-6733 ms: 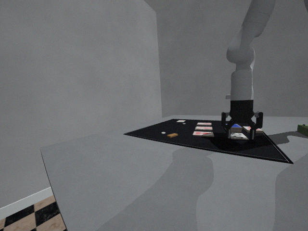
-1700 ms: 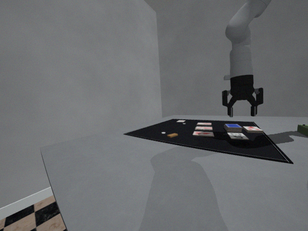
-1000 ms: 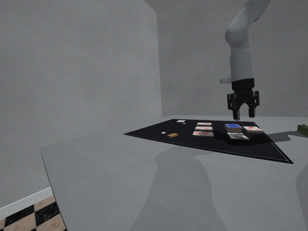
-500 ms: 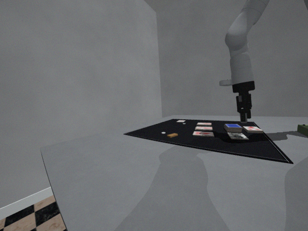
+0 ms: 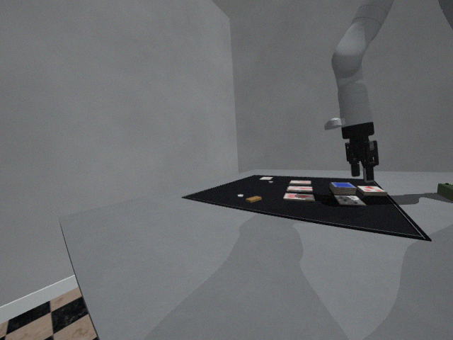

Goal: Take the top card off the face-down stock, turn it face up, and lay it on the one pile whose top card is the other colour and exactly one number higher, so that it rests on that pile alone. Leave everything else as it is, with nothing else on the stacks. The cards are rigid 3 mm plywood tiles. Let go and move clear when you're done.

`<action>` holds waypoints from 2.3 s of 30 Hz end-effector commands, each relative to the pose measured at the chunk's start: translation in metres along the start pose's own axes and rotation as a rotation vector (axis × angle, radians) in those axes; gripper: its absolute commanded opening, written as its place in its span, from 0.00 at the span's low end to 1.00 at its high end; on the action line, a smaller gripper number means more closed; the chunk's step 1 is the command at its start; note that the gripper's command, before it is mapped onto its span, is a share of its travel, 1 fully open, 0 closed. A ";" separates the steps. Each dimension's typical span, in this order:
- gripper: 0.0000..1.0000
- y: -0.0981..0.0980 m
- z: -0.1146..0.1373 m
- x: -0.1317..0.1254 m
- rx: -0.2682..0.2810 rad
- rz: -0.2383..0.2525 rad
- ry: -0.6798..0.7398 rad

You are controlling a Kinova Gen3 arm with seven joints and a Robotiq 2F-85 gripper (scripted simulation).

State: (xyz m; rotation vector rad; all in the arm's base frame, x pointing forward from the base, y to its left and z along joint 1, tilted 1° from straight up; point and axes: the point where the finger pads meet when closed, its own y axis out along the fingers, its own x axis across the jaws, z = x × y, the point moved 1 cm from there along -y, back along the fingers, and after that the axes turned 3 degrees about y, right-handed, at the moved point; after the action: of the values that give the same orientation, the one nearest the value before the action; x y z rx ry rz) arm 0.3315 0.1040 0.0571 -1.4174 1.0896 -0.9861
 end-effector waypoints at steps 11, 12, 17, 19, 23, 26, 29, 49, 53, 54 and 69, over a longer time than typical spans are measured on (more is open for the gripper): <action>0.85 0.000 0.004 0.009 0.021 0.009 -0.432; 0.85 0.000 0.005 0.009 0.024 0.009 -0.475; 0.85 -0.001 0.008 0.010 0.038 0.004 -0.680; 0.85 -0.001 0.009 0.010 0.045 0.002 -0.756; 0.85 -0.002 0.012 0.010 0.058 -0.004 -0.900; 0.85 -0.003 0.013 0.010 0.064 -0.007 -0.966; 0.85 -0.003 0.015 0.010 0.070 -0.011 -1.029; 0.85 -0.008 0.024 0.009 0.111 -0.044 -1.396; 0.85 -0.009 0.025 0.009 0.115 -0.049 -1.432; 0.85 -0.009 0.025 0.009 0.116 -0.050 -1.438; 0.85 -0.009 0.026 0.009 0.119 -0.053 -1.466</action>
State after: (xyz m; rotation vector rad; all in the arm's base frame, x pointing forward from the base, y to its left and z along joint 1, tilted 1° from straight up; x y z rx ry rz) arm 0.3596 0.1020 0.0630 -1.5440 -0.1076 0.1193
